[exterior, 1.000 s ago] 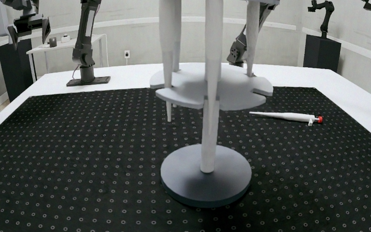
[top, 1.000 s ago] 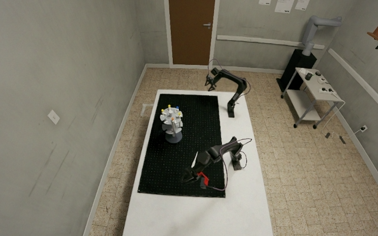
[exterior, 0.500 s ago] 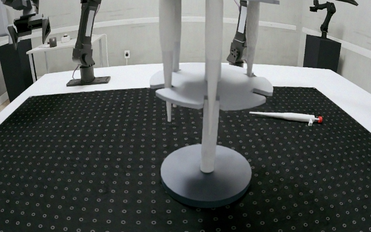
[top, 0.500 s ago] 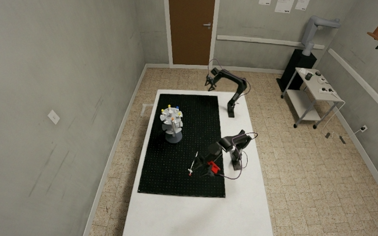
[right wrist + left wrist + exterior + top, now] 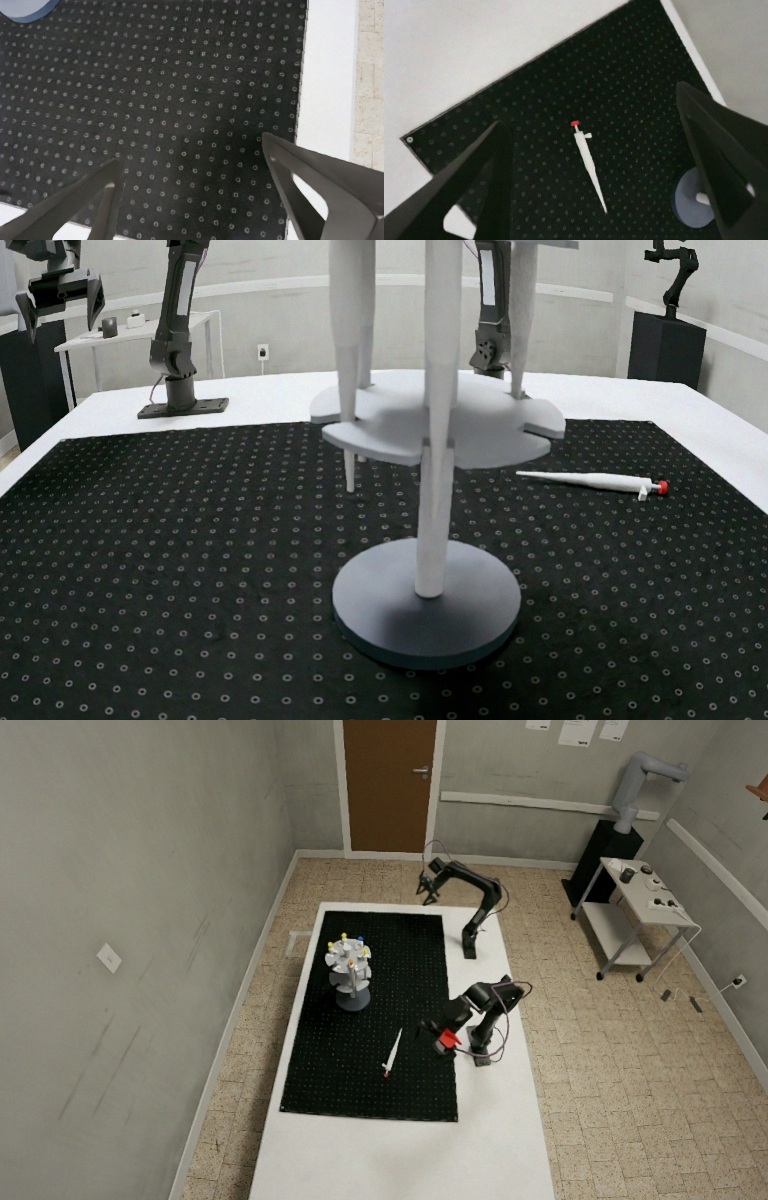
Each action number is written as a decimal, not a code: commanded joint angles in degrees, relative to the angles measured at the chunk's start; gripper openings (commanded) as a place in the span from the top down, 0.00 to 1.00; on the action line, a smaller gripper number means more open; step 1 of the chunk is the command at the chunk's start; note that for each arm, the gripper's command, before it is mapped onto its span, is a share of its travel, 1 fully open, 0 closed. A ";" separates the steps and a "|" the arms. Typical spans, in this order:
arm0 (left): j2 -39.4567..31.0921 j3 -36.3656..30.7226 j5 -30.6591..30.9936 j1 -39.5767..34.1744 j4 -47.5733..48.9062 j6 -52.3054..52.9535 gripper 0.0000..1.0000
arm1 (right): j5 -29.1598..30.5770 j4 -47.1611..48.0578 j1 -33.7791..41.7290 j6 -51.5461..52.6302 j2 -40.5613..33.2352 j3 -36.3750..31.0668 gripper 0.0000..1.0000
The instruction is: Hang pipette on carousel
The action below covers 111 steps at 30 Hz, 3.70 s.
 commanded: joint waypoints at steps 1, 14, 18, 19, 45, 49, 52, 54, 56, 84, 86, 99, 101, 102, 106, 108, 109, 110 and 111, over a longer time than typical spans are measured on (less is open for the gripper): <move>-4.32 -2.54 0.56 0.16 -4.95 9.07 0.00 | -0.93 0.48 -0.53 -0.32 0.36 1.13 0.00; -15.04 -9.95 1.57 0.38 -14.77 26.73 0.00 | -0.93 0.48 -0.53 -0.32 0.36 1.13 0.00; -18.67 -12.45 1.83 0.00 -18.20 32.64 0.00 | -0.93 0.48 -0.53 -0.32 0.36 1.13 0.00; -19.51 -12.96 1.86 0.06 -19.18 34.50 0.00 | -0.93 0.48 -0.53 -0.32 0.36 1.13 0.00; -17.15 -30.78 20.06 -0.69 -8.16 66.77 0.00 | -0.93 0.48 -0.53 -0.32 0.36 1.13 0.00; -14.96 -34.94 25.55 -0.75 -3.24 73.47 0.00 | -0.93 0.48 -0.53 -0.32 0.36 1.13 0.00; -13.46 -37.68 29.43 -0.51 -0.09 78.53 0.00 | -0.93 0.48 -0.53 -0.32 0.36 1.13 0.00; -12.36 -39.17 32.07 0.25 1.76 82.11 0.00 | -0.93 0.48 -0.53 -0.32 0.36 1.13 0.00; -11.36 -41.46 34.69 -0.91 4.28 85.34 0.00 | -0.93 0.48 -0.53 -0.32 0.36 1.13 0.00; -11.72 -50.29 46.55 -7.67 20.03 64.19 0.51 | -0.93 0.48 -0.53 -0.32 0.36 1.13 0.00; -12.59 -51.90 47.00 -7.60 22.46 61.69 0.51 | -0.93 0.48 -0.53 -0.32 0.36 1.13 0.00; -13.40 -56.23 47.21 -11.19 31.38 50.34 0.51 | -0.93 0.48 -0.53 -0.32 0.36 1.13 0.00; -12.22 -57.37 47.89 -13.27 34.86 44.92 0.51 | -0.93 0.48 -0.53 -0.32 0.36 1.13 0.00; -10.72 -58.09 47.97 -14.39 36.74 42.09 0.51 | -0.93 0.48 -0.53 -0.32 0.36 1.13 0.00; -10.91 -60.66 50.10 -16.62 44.73 31.67 0.51 | -0.93 0.48 -0.53 -0.32 0.36 1.13 0.00; -11.43 -62.50 50.87 -16.41 48.12 28.20 0.51 | -0.93 0.48 -0.53 -0.32 0.36 1.13 0.00; -11.86 -63.33 50.63 -16.52 49.56 27.18 0.51 | -0.93 0.48 -0.53 -0.32 0.36 1.13 0.00; -12.22 -64.07 50.01 -16.61 50.92 26.22 0.51 | -0.93 0.48 -0.53 -0.32 0.36 1.13 0.00; -12.53 -64.70 49.43 -16.69 52.08 25.42 0.51 | -0.93 0.48 -0.53 -0.32 0.36 1.13 0.00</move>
